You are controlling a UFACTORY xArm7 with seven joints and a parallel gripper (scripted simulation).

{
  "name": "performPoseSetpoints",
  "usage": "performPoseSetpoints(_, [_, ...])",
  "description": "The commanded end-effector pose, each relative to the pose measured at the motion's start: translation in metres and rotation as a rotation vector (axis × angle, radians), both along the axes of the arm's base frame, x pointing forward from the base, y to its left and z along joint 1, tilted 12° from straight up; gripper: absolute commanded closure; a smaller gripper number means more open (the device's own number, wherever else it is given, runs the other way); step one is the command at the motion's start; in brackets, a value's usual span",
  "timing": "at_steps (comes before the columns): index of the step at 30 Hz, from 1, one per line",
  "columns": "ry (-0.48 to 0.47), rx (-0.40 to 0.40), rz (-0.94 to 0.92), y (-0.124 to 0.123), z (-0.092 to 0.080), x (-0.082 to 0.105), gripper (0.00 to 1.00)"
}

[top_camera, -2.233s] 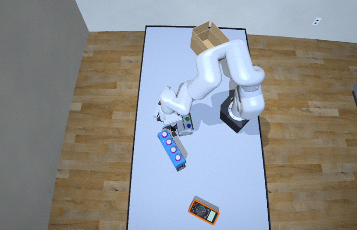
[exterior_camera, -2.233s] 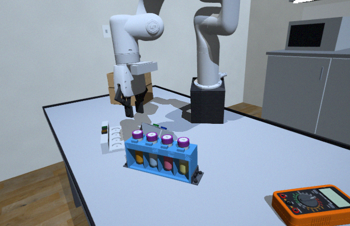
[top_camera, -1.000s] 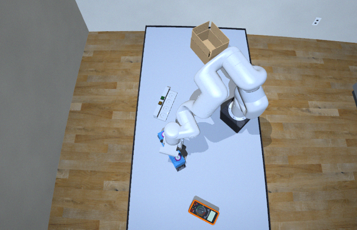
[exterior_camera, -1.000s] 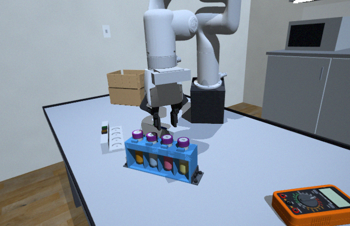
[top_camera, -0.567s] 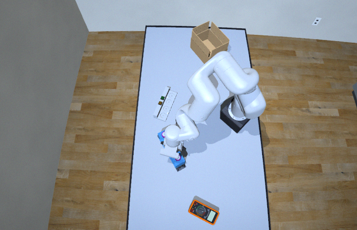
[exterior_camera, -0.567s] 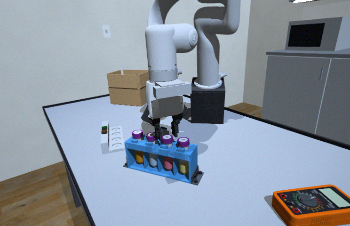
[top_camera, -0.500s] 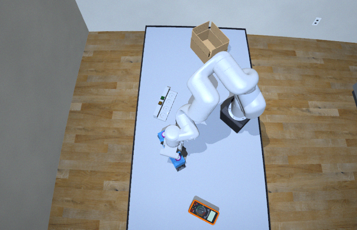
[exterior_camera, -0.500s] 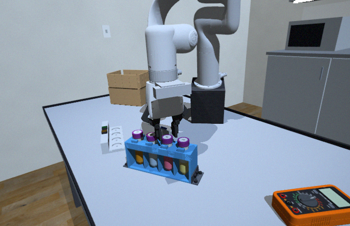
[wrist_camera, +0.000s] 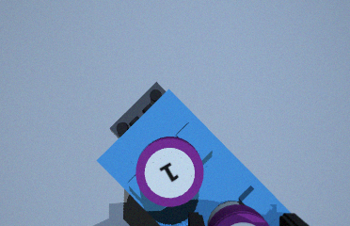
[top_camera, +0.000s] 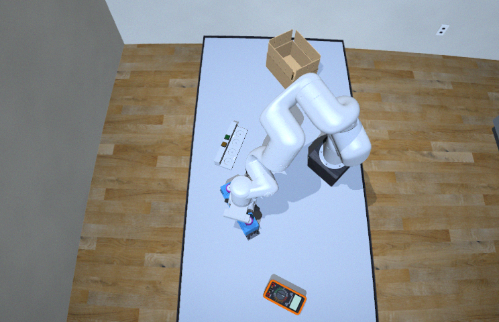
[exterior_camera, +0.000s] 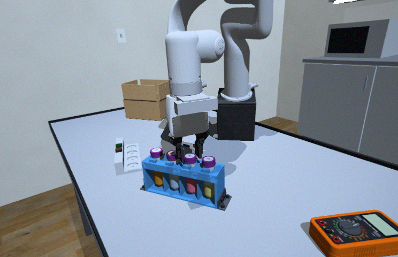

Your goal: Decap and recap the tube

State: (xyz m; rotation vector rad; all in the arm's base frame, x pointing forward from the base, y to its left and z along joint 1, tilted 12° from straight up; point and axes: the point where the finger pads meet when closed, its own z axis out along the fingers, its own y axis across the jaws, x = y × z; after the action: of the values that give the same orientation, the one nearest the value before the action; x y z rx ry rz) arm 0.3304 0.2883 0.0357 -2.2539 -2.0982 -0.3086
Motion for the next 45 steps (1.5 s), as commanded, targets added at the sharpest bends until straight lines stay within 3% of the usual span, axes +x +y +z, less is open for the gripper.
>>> performPoseSetpoints(1, [-0.003, 0.002, 0.000, 0.0008, -0.0001, 0.0011, 0.54])
performPoseSetpoints(13, [-0.003, 0.002, 0.000, 0.0015, -0.0040, 0.0016, 0.54])
performPoseSetpoints(14, [-0.003, 0.002, 0.000, 0.0015, -0.0040, 0.0016, 1.00])
performPoseSetpoints(28, [-0.003, 0.002, 0.000, 0.0015, -0.0040, 0.0016, 1.00])
performPoseSetpoints(33, [-0.045, -0.027, 0.244, 0.0015, -0.0039, 0.0015, 1.00])
performPoseSetpoints(35, [-0.045, -0.027, 0.244, 0.0015, -0.0039, 0.0015, 1.00])
performPoseSetpoints(45, [-0.130, -0.085, 0.734, 0.0014, -0.0037, 0.0015, 1.00])
